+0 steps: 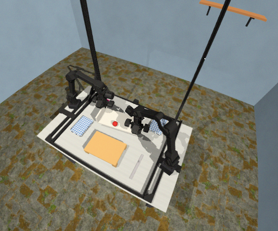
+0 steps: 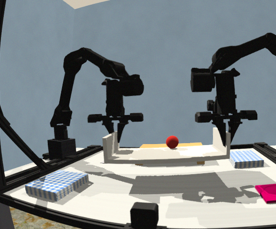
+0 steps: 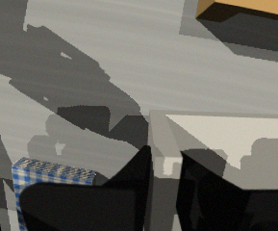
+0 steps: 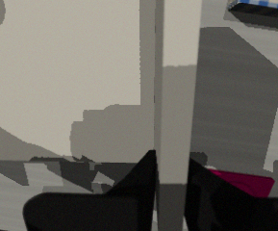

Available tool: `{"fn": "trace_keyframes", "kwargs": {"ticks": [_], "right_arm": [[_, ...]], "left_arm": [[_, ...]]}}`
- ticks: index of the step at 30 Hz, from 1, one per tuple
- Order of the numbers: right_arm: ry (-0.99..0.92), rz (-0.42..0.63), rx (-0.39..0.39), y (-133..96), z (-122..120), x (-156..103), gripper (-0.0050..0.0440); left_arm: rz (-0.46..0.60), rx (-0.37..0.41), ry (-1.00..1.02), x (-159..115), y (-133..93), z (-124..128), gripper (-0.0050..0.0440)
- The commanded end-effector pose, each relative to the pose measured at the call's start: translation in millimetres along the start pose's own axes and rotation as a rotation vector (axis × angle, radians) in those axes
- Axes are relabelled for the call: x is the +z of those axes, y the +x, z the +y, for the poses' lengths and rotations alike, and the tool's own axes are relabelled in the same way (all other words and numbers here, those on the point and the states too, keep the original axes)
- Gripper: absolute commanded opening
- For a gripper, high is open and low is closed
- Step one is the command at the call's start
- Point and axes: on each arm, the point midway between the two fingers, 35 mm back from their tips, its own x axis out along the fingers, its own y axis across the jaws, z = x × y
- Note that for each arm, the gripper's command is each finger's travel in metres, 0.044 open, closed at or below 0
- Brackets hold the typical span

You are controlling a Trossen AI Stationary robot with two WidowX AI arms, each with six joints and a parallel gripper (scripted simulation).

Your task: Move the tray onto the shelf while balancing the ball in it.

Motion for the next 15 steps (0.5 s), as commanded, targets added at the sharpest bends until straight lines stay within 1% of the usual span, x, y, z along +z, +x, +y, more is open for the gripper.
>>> {"fn": "trace_keyframes", "kwargs": {"ticks": [1, 11, 15], "right_arm": [[-0.002, -0.010, 0.006, -2.1, -0.6, 2.7, 0.0020], [-0.002, 0.026, 0.008, -4.0, -0.8, 5.7, 0.0020], [-0.002, -0.016, 0.004, -1.9, -0.9, 6.6, 0.0020]], "left_arm": [[-0.003, -0.002, -0.003, 2.3, -3.2, -0.1, 0.0020], [0.033, 0.001, -0.003, 5.2, -1.3, -0.3, 0.0020], [-0.009, -0.003, -0.003, 6.2, -3.4, -0.4, 0.0020]]}}
